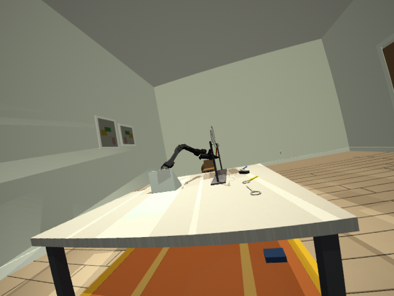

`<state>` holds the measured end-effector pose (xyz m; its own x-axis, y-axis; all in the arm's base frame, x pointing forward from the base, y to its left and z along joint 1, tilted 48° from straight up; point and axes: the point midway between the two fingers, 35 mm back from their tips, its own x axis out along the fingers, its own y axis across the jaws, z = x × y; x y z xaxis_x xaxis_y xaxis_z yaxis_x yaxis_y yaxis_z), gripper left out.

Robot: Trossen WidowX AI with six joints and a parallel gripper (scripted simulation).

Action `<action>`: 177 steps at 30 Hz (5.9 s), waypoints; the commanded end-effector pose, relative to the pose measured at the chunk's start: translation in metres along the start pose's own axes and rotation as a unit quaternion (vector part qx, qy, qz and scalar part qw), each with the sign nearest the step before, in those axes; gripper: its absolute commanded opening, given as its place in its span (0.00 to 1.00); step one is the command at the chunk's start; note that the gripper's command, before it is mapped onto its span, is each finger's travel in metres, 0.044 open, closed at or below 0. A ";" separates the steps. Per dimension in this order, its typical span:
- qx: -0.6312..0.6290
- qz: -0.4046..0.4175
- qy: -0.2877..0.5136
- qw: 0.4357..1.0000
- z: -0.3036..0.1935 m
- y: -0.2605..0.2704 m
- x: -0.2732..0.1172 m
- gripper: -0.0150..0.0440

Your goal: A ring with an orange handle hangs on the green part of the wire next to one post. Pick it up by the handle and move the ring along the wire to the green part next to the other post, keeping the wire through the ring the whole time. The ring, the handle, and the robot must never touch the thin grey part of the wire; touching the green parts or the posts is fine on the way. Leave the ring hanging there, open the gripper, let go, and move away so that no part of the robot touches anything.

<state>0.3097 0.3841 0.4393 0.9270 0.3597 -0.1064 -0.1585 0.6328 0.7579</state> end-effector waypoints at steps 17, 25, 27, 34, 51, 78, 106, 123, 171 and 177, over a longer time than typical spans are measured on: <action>-0.021 -0.011 0.136 0.990 0.006 -0.027 -0.037 0.00; -0.057 -0.026 0.135 0.989 0.006 -0.044 -0.037 0.00; -0.069 -0.031 0.135 0.988 0.007 -0.049 -0.037 0.00; -0.124 -0.054 0.134 0.982 0.010 -0.068 -0.038 0.00; -0.287 -0.119 0.128 0.942 0.032 -0.119 -0.043 0.00; -0.482 -0.195 0.115 0.847 0.081 -0.163 -0.056 0.00; -0.609 -0.242 0.103 0.748 0.128 -0.179 -0.068 0.00; -0.652 -0.257 0.100 0.707 0.146 -0.180 -0.072 0.00; -0.741 -0.286 0.096 0.601 0.189 -0.173 -0.083 0.00; -0.750 -0.289 0.096 0.588 0.194 -0.172 -0.084 0.00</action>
<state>0.3256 0.1161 0.4354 0.9386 -0.2230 -0.2631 -0.1062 0.5389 -0.8356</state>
